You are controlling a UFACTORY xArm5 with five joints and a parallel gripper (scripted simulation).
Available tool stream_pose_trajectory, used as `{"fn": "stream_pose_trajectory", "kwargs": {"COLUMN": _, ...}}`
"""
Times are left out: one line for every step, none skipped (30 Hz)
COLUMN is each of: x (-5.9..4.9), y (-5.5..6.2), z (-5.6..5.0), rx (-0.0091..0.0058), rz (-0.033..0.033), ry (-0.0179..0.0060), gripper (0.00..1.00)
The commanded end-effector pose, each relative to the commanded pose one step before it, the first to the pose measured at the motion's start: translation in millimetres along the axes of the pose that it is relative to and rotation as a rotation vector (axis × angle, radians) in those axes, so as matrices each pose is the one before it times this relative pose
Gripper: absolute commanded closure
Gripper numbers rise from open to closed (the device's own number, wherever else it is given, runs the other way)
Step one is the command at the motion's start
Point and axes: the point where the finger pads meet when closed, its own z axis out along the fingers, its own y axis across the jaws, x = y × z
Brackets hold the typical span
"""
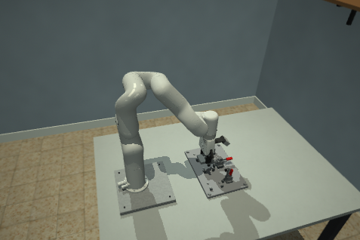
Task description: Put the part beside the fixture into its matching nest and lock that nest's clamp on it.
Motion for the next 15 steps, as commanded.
{"fn": "stream_pose_trajectory", "kwargs": {"x": 3.15, "y": -48.50, "z": -0.17, "rx": 0.00021, "rz": 0.00290, "ry": 0.00478, "gripper": 1.00}}
{"fn": "stream_pose_trajectory", "kwargs": {"x": 0.00, "y": 0.00, "z": 0.00, "rx": 0.00000, "rz": 0.00000, "ry": 0.00000, "gripper": 1.00}}
{"fn": "stream_pose_trajectory", "kwargs": {"x": 0.04, "y": -6.99, "z": 0.19, "rx": 0.00003, "rz": 0.00000, "ry": -0.00001, "gripper": 1.00}}
{"fn": "stream_pose_trajectory", "kwargs": {"x": 0.04, "y": -6.49, "z": 0.18, "rx": 0.00003, "rz": 0.00000, "ry": -0.00001, "gripper": 1.00}}
{"fn": "stream_pose_trajectory", "kwargs": {"x": 0.03, "y": -5.97, "z": 0.16, "rx": 0.00002, "rz": 0.00000, "ry": -0.00001, "gripper": 1.00}}
{"fn": "stream_pose_trajectory", "kwargs": {"x": 0.03, "y": -5.43, "z": 0.15, "rx": 0.00002, "rz": 0.00000, "ry": -0.00001, "gripper": 1.00}}
{"fn": "stream_pose_trajectory", "kwargs": {"x": 0.03, "y": -4.88, "z": 0.13, "rx": 0.00002, "rz": 0.00000, "ry": -0.00001, "gripper": 1.00}}
{"fn": "stream_pose_trajectory", "kwargs": {"x": 0.02, "y": -4.33, "z": 0.12, "rx": 0.00002, "rz": 0.00000, "ry": -0.00001, "gripper": 1.00}}
{"fn": "stream_pose_trajectory", "kwargs": {"x": 0.02, "y": -3.77, "z": 0.10, "rx": 0.00001, "rz": 0.00000, "ry": -0.00001, "gripper": 1.00}}
{"fn": "stream_pose_trajectory", "kwargs": {"x": 0.01, "y": -3.23, "z": 0.09, "rx": 0.00001, "rz": 0.00000, "ry": -0.00001, "gripper": 1.00}}
{"fn": "stream_pose_trajectory", "kwargs": {"x": 0.00, "y": 0.00, "z": 0.00, "rx": 0.00000, "rz": 0.00000, "ry": 0.00000, "gripper": 1.00}}
{"fn": "stream_pose_trajectory", "kwargs": {"x": 0.00, "y": 0.00, "z": 0.00, "rx": 0.00000, "rz": 0.00000, "ry": 0.00000, "gripper": 1.00}}
{"fn": "stream_pose_trajectory", "kwargs": {"x": 0.02, "y": -2.70, "z": 0.07, "rx": 0.00001, "rz": 0.00000, "ry": -0.00001, "gripper": 1.00}}
{"fn": "stream_pose_trajectory", "kwargs": {"x": 0.00, "y": -2.19, "z": 0.06, "rx": 0.00001, "rz": 0.00000, "ry": -0.00001, "gripper": 1.00}}
{"fn": "stream_pose_trajectory", "kwargs": {"x": 0.02, "y": -1.71, "z": 0.05, "rx": 0.00001, "rz": 0.00000, "ry": 0.00000, "gripper": 1.00}}
